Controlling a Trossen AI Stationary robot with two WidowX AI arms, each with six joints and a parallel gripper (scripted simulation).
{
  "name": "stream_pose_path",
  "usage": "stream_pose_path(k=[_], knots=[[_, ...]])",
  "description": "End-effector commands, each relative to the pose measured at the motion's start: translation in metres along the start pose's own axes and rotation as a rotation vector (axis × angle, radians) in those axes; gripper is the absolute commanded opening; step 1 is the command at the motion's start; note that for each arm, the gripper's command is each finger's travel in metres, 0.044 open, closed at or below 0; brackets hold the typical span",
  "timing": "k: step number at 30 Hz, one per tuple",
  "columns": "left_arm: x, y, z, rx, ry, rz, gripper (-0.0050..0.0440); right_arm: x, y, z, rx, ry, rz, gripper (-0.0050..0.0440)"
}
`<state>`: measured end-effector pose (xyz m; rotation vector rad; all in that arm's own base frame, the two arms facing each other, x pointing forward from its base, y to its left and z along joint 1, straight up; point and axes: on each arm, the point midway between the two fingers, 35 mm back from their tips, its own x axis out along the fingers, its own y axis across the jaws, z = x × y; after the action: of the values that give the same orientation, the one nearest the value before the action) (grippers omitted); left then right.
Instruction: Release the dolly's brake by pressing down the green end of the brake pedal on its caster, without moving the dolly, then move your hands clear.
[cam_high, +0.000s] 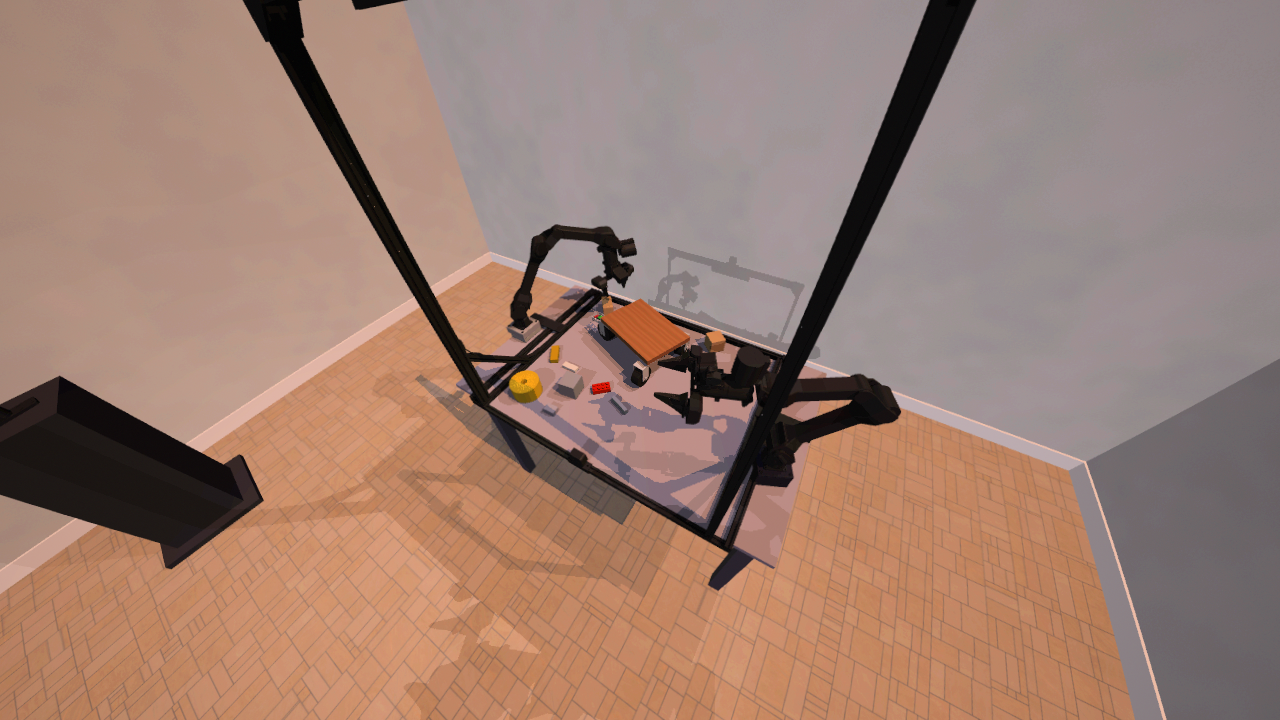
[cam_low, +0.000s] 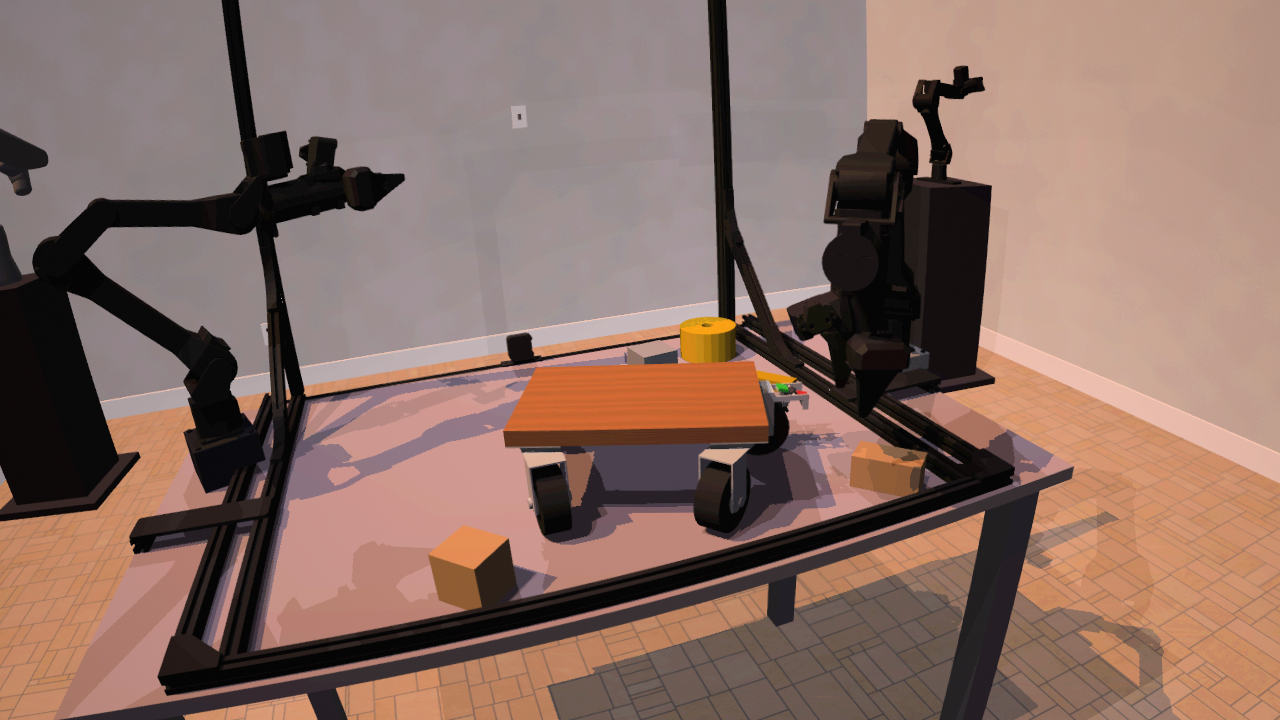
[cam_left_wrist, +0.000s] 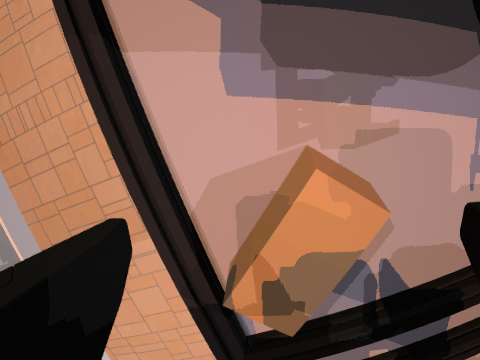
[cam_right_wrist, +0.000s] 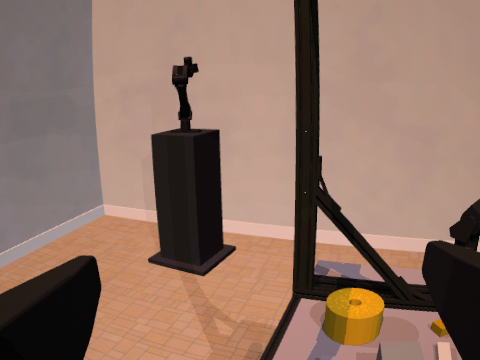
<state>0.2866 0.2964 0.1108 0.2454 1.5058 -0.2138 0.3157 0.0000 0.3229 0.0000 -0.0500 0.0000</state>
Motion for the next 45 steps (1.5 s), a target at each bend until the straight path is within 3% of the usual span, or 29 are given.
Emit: stream_pose_path(k=[1,17,23,32,34,38,45], knots=[[0.0,0.0,0.0,0.0,0.0,0.0,0.044,0.0,0.0,0.0,0.0,0.0,0.0,0.044],[0.0,0.0,0.0,0.0,0.0,0.0,0.044,0.0,0.0,0.0,0.0,0.0,0.0,0.044],[-0.003,-0.02,0.014,0.002,0.007,-0.007,0.0296,-0.018,-0.033,0.014,-0.009,0.009,0.0,0.044],[-0.009,-0.061,0.036,0.005,0.022,-0.018,0.008,-0.074,-0.071,0.039,-0.016,0.03,0.0,0.044],[-0.009,-0.061,0.036,0.005,0.022,-0.018,0.008,-0.074,-0.071,0.039,-0.016,0.03,0.0,0.044],[-0.011,-0.079,0.043,0.007,0.029,-0.021,0.0,-0.102,-0.073,0.049,-0.014,0.038,0.0,0.044],[-0.014,-0.112,0.054,0.01,0.042,-0.026,0.0,-0.142,-0.056,0.061,-0.006,0.048,0.0,0.044]])
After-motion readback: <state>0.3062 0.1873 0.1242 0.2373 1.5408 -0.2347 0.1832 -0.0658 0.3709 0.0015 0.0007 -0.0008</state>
